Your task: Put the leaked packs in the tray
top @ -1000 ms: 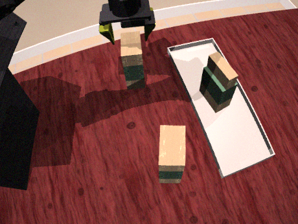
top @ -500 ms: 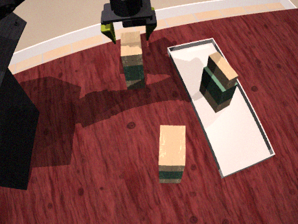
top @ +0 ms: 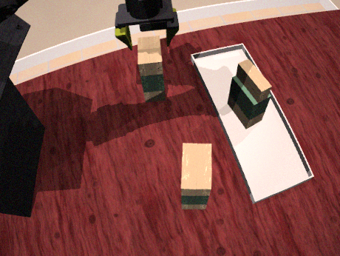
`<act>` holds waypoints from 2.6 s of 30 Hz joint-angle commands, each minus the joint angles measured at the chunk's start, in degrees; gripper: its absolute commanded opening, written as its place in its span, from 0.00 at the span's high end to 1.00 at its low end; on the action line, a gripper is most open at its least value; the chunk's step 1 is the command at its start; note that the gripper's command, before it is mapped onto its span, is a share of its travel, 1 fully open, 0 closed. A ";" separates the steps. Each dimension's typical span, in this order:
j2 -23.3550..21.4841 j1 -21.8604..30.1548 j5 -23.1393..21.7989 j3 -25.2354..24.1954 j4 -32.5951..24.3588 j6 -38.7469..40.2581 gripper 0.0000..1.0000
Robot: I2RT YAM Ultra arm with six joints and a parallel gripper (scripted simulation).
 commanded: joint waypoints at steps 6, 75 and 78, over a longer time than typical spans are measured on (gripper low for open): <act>-0.88 1.50 -0.25 0.61 -0.56 0.48 0.24; 9.52 -4.08 -4.31 5.69 8.01 -4.62 0.24; 9.52 -4.08 -4.31 5.69 8.00 -4.62 0.24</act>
